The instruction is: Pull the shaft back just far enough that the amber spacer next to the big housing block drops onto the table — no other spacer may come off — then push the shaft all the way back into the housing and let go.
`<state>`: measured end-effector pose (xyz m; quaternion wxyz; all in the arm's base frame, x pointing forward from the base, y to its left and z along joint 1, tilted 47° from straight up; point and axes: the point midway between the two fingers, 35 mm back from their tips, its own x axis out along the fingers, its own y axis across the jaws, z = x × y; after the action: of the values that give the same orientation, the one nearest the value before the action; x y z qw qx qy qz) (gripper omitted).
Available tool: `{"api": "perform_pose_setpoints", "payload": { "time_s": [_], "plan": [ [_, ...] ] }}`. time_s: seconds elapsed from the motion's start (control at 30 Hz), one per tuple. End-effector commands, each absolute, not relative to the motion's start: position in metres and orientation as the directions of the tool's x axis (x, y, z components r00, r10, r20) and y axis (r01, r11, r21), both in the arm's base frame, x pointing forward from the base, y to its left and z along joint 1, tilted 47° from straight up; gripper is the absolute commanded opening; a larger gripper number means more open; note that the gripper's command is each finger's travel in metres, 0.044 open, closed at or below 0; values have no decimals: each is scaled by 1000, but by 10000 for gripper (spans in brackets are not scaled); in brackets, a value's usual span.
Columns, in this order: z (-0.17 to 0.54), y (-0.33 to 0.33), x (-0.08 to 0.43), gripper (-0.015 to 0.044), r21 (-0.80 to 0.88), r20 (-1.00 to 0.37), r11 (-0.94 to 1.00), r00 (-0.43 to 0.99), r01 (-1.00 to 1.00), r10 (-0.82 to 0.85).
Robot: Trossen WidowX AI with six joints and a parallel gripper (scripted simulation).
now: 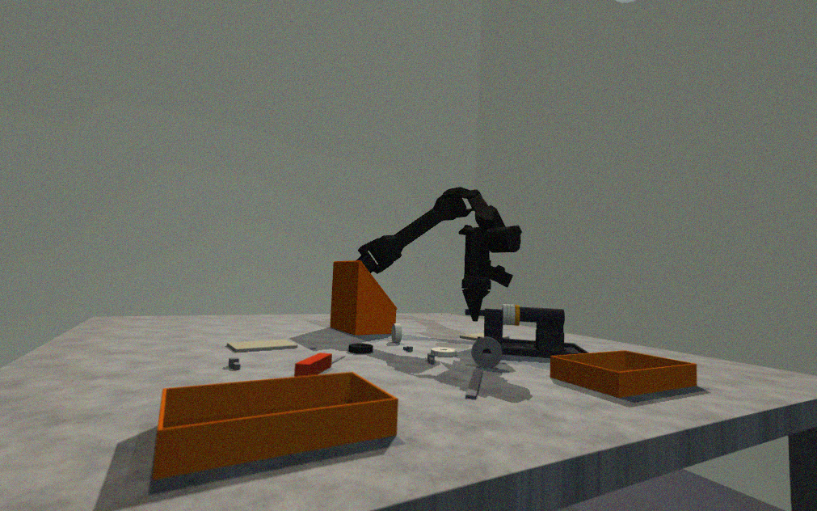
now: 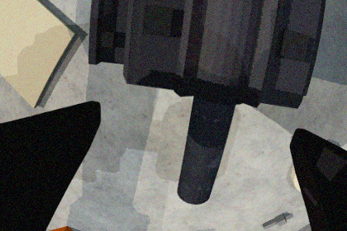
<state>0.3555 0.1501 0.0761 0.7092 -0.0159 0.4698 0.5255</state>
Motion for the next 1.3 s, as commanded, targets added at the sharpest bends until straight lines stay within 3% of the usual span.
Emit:
{"api": "perform_pose_setpoints", "payload": {
  "time_s": [0.0,1.27],
  "plan": [
    [76,150,356,440,474,-685,452,7,-756,729],
    [63,163,356,440,474,-684,452,7,-756,730]
  ]
}}
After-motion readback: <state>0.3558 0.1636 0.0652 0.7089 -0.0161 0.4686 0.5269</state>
